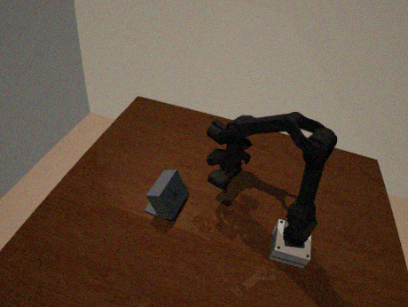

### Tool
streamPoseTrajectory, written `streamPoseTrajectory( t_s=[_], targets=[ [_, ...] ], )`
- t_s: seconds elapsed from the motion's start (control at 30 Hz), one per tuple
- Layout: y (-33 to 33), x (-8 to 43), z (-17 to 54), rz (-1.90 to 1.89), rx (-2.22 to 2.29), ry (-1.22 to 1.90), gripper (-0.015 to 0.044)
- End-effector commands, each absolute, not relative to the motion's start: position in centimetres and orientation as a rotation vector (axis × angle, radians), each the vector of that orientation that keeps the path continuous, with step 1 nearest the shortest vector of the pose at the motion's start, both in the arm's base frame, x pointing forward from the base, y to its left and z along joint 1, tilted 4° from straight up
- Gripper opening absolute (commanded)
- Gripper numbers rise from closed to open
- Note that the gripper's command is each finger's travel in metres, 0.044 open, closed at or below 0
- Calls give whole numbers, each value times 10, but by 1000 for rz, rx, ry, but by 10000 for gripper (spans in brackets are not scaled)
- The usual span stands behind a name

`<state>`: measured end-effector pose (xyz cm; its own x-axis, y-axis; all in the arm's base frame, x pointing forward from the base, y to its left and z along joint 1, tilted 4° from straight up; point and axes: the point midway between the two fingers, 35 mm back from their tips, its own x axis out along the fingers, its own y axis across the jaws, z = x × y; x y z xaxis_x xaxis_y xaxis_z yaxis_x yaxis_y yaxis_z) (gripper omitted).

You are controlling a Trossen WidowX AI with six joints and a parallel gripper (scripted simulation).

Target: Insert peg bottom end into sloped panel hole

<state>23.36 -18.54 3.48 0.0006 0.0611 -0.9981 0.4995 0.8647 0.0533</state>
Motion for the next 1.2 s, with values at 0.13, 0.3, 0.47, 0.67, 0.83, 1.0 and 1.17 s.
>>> streamPoseTrajectory(
  t_s=[0.13, 0.3, 0.47, 0.67, 0.83, 1.0, 1.17],
  targets=[
    [-188, 234, 71, -363, 454, 1537, 0],
    [-189, 233, 82, -362, 453, 1537, 0],
    [-187, 235, 81, -340, 419, 1527, 0],
    [-185, 237, 80, -300, 356, 1507, 0],
    [-183, 239, 79, -267, 304, 1490, 0],
    [-181, 241, 77, -235, 251, 1473, 0],
    [-179, 244, 76, -204, 198, 1455, 0]
  ],
)
